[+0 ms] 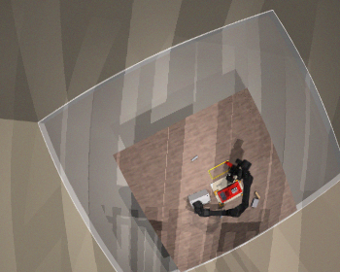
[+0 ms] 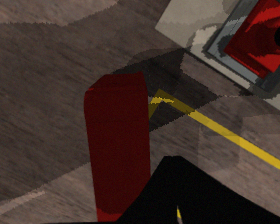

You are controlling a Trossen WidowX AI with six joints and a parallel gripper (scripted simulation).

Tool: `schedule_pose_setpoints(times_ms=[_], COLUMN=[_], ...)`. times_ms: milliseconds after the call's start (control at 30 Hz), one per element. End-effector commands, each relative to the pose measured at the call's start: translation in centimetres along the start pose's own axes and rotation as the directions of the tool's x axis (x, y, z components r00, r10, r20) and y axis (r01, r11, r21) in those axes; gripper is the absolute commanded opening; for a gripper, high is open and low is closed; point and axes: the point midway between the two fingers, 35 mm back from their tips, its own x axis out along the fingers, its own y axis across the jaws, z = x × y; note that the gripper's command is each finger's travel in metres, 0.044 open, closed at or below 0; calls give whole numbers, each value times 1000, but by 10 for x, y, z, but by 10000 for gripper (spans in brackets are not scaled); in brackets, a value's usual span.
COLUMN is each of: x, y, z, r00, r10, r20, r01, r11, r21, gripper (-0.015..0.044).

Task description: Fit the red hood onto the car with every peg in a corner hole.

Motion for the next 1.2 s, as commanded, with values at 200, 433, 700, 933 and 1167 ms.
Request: schedule_pose_setpoints(times_ms=[200,433,700,933,1167], x=[0,0,-1,-1,-1], y=[4,7,10,12,15], z=[1,1,1,1,1], r00=[1000,1000,1000,1000,1000], r10=[0,1,1,1,1], r20=[3,3,3,3,3], r01=[0,-1,-1,-1,-1], r11=[1000,1000,1000,1000,1000], r21=[-3,-3,-3,-3,-3], gripper=[0,0,0,0,0])
